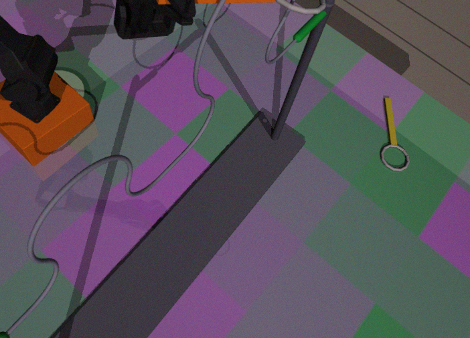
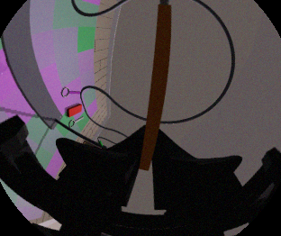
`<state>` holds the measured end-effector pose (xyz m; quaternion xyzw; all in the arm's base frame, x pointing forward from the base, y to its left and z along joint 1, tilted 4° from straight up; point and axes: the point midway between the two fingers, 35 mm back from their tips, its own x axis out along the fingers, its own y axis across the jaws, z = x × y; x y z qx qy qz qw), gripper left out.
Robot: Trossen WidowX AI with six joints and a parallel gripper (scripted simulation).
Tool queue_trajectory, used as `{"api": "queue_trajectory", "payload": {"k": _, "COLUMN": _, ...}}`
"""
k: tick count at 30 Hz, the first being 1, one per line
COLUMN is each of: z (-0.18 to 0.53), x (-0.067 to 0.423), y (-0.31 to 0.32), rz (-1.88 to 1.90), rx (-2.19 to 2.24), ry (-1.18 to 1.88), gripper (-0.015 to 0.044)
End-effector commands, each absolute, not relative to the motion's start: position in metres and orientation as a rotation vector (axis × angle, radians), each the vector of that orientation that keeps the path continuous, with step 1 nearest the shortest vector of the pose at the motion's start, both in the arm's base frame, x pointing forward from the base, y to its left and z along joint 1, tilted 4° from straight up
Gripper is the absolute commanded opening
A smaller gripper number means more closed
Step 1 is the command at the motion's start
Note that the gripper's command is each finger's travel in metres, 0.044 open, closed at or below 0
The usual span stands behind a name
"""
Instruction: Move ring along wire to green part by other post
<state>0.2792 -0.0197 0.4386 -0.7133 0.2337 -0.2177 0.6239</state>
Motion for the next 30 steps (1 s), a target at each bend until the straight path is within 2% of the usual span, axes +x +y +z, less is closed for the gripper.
{"api": "queue_trajectory", "payload": {"k": 1, "z": 0.4394, "x": 0.2772, "y": -0.0205, "rz": -0.516, "rx": -1.682, "ry": 0.541, "gripper": -0.0150}}
{"api": "queue_trajectory", "payload": {"k": 30, "z": 0.4410, "x": 0.2770, "y": -0.0212, "rz": -0.591, "rx": -1.948, "ry": 0.533, "gripper": -0.0150}}
